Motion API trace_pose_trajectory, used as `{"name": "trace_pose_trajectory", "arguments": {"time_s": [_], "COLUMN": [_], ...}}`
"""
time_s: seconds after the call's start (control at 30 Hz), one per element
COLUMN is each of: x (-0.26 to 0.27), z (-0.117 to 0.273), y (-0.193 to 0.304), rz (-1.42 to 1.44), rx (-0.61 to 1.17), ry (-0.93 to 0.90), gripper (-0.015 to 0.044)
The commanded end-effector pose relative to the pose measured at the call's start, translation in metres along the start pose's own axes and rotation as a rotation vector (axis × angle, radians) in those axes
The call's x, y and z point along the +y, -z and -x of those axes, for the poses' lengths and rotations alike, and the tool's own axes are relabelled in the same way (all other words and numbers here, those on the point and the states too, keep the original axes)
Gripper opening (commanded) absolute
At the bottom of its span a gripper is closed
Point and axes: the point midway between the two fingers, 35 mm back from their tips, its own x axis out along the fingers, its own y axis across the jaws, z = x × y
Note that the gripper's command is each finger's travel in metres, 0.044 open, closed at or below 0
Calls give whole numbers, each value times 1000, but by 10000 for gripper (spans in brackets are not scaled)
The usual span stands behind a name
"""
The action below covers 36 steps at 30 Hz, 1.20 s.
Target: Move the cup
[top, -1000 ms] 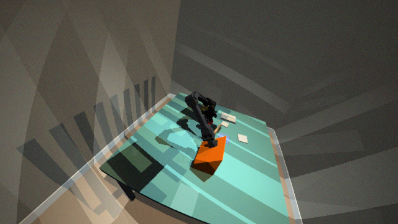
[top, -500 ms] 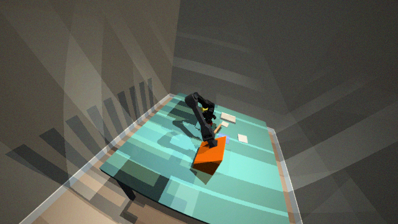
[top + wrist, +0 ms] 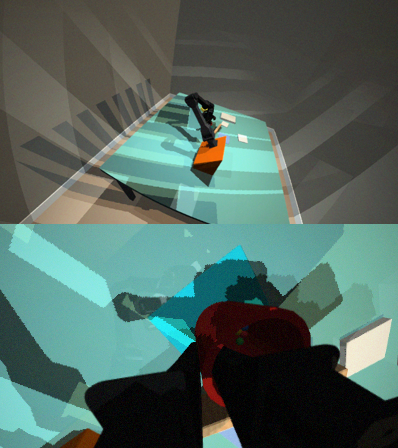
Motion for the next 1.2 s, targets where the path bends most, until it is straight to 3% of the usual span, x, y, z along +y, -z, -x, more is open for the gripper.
{"name": "trace_pose_trajectory", "arguments": {"time_s": [0.0,0.07,0.23,1.17], "x": [0,0,0,-2], "z": [0,0,0,29], "y": [0,0,0,0], "rz": [0,0,0,-2], "rx": [0,0,0,3], "ry": [0,0,0,-1], "gripper": [0,0,128,128]}}
